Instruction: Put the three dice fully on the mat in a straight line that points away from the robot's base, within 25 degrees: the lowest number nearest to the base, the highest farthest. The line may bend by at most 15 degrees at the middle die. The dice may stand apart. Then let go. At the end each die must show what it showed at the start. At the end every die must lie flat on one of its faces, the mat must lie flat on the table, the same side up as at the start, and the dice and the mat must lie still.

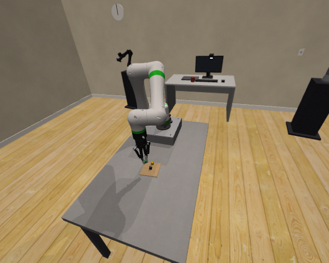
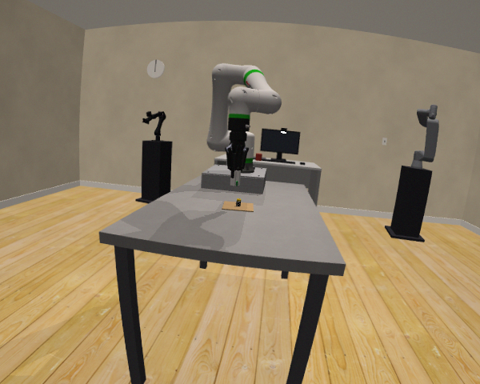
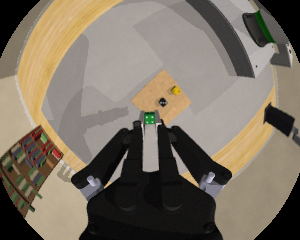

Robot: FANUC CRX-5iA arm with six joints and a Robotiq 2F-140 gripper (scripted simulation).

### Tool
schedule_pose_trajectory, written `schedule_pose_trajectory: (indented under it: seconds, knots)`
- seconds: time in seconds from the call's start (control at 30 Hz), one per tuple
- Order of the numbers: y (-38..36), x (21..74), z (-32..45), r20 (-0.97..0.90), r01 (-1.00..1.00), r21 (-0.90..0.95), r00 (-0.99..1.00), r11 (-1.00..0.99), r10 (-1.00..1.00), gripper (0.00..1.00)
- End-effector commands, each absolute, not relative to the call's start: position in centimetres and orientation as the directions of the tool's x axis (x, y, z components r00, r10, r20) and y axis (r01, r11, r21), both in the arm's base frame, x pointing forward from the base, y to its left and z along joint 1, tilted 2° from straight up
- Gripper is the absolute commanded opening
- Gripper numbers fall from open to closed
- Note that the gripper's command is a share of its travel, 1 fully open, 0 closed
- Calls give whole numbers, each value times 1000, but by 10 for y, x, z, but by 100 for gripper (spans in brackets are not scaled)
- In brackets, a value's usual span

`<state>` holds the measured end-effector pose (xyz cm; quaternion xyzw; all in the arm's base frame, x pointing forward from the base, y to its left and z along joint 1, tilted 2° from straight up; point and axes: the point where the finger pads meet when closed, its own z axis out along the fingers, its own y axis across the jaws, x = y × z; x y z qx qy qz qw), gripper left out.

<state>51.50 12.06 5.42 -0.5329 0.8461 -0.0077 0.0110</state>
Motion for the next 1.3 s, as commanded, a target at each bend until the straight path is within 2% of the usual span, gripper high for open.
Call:
schedule_pose_trajectory:
  seconds: [0.0, 0.1, 0.2, 0.33, 0.7, 1.27]
  knots:
    - [125, 517, 54, -7, -820, -33, -571, 571, -821, 9]
    - [128, 518, 54, -11, -746, -32, -665, 665, -747, 9]
    - [128, 518, 54, -11, -744, -32, -667, 667, -745, 9]
    - [134, 521, 54, -17, -600, -29, -799, 799, -601, 9]
    - [143, 524, 54, -25, -325, -23, -945, 946, -325, 9]
    - [145, 525, 54, -27, -266, -21, -964, 964, -266, 9]
